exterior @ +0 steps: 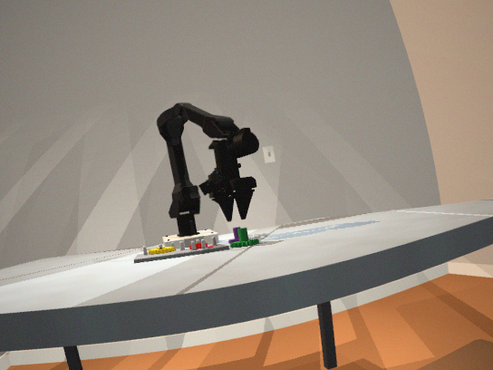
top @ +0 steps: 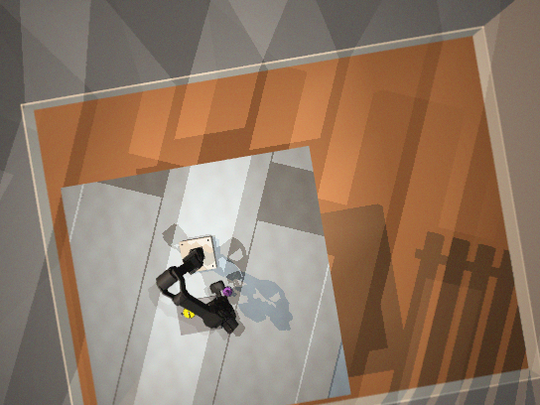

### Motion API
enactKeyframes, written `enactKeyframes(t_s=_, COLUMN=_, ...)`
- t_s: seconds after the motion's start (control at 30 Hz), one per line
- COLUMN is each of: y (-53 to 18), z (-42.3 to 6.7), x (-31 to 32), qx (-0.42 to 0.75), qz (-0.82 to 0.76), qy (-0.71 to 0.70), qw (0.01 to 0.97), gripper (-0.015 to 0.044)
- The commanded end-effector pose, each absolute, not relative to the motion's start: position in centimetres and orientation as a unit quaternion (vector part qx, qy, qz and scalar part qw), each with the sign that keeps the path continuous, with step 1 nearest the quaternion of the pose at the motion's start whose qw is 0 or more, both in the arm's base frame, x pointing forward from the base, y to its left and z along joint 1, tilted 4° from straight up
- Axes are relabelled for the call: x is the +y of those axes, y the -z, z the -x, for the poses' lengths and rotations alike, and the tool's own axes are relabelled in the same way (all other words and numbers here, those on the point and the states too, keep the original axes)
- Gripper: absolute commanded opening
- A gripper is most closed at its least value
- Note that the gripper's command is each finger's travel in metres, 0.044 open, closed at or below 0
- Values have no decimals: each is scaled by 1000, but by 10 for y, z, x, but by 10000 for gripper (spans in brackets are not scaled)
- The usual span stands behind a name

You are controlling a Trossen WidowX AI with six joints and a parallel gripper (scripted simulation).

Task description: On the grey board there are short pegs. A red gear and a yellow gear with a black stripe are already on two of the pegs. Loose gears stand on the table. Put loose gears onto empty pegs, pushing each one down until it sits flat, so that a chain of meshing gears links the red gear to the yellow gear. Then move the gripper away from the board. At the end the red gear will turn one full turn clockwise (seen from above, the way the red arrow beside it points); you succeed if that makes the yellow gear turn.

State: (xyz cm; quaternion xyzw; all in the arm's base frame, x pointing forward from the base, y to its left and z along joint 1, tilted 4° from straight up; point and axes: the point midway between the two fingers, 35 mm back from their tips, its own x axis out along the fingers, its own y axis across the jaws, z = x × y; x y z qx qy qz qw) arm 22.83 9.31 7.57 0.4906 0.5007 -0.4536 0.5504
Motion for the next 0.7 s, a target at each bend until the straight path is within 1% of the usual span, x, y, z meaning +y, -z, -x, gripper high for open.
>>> enactKeyframes(t_s=0.0, y=-68, z=-227, x=92, qx=499, qz=-489, qy=459, qw=549, gripper=440)
enactKeyframes(t_s=0.67, y=-45, z=-229, x=92, qx=499, qz=-489, qy=459, qw=549, gripper=440)
